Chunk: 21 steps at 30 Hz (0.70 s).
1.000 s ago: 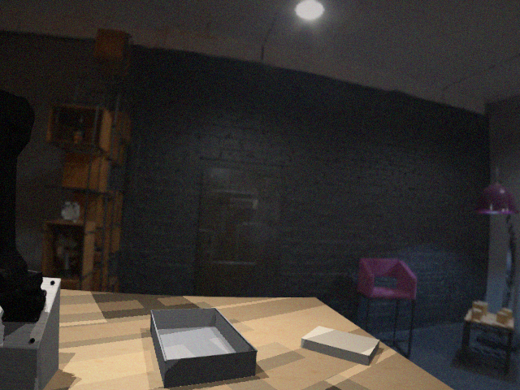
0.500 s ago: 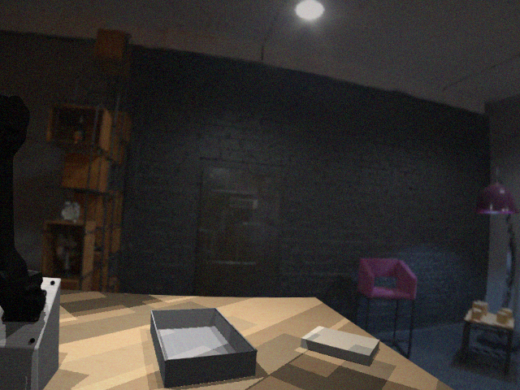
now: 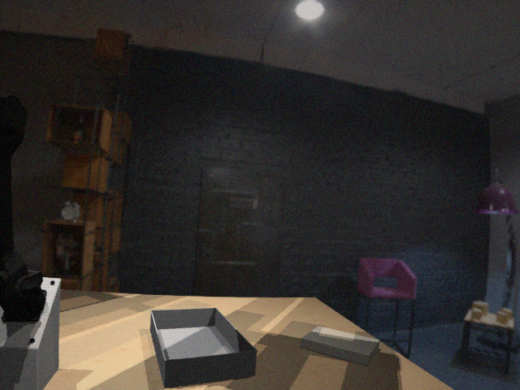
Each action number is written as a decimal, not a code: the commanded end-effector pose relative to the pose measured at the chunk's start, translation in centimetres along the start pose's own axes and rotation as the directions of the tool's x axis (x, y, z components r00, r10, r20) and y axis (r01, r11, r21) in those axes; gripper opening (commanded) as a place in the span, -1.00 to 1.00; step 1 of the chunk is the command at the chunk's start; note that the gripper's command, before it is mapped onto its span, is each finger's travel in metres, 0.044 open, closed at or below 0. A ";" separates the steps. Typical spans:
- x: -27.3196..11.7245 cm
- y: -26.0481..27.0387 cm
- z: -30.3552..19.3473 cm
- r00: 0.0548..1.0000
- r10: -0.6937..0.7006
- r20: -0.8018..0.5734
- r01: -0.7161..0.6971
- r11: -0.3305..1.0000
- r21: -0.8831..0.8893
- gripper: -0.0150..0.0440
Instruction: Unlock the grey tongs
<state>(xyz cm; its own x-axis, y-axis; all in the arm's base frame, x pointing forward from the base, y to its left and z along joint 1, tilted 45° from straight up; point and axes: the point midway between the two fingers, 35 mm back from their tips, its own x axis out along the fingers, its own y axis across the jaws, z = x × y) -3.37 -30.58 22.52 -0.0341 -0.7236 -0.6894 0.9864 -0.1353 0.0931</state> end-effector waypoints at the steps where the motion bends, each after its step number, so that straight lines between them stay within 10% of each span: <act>1: 0.0 0.0 0.0 1.000 0.000 0.000 0.000 1.000 0.000 -0.47; 17: 0.0 0.0 0.0 1.000 0.000 0.000 0.000 1.000 0.000 0.96; 21: 0.0 0.0 0.0 1.000 0.000 0.000 0.000 1.000 0.000 1.00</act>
<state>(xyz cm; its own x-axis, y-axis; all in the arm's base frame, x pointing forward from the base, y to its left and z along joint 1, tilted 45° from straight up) -3.41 -30.59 22.54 -0.0364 -0.7239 -0.6889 0.9863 -0.1369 0.0917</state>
